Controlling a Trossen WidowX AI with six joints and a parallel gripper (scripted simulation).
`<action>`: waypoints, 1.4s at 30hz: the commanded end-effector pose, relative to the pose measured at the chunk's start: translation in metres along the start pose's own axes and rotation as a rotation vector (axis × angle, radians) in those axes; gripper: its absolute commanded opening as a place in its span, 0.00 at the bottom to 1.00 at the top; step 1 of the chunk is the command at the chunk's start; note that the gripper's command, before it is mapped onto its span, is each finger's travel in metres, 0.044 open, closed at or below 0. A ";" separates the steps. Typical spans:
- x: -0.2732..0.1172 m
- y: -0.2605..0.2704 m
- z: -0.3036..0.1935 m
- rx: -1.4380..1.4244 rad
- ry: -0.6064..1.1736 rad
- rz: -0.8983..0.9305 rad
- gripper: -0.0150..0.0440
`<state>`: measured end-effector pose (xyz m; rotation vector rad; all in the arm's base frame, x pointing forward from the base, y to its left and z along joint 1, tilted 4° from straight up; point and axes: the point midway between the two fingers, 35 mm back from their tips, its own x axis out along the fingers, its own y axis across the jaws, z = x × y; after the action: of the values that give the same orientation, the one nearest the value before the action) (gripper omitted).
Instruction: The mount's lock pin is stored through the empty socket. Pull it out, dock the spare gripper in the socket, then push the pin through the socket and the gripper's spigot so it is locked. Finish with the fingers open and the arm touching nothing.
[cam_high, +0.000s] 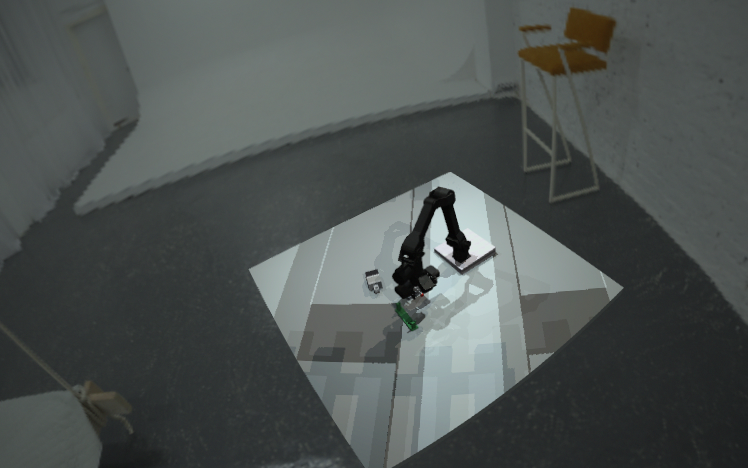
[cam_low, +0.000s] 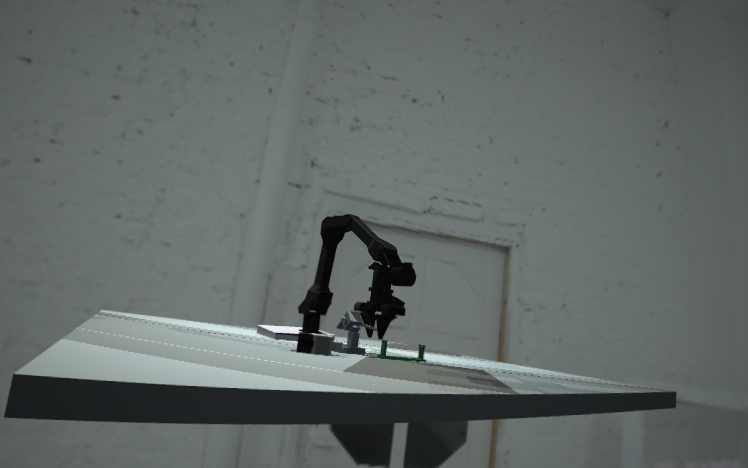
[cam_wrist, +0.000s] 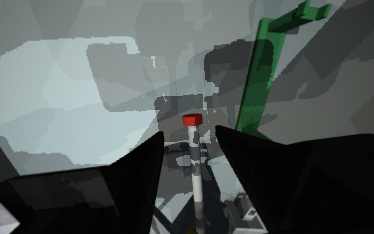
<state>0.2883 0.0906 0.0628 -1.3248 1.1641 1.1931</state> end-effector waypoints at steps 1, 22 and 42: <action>0.001 0.000 0.001 -0.004 -0.004 -0.001 0.54; -0.005 0.000 0.003 0.001 -0.103 0.006 0.25; -0.015 -0.001 0.017 0.005 -0.209 0.016 0.25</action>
<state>0.2865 0.1051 0.0740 -1.1649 1.0337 1.3063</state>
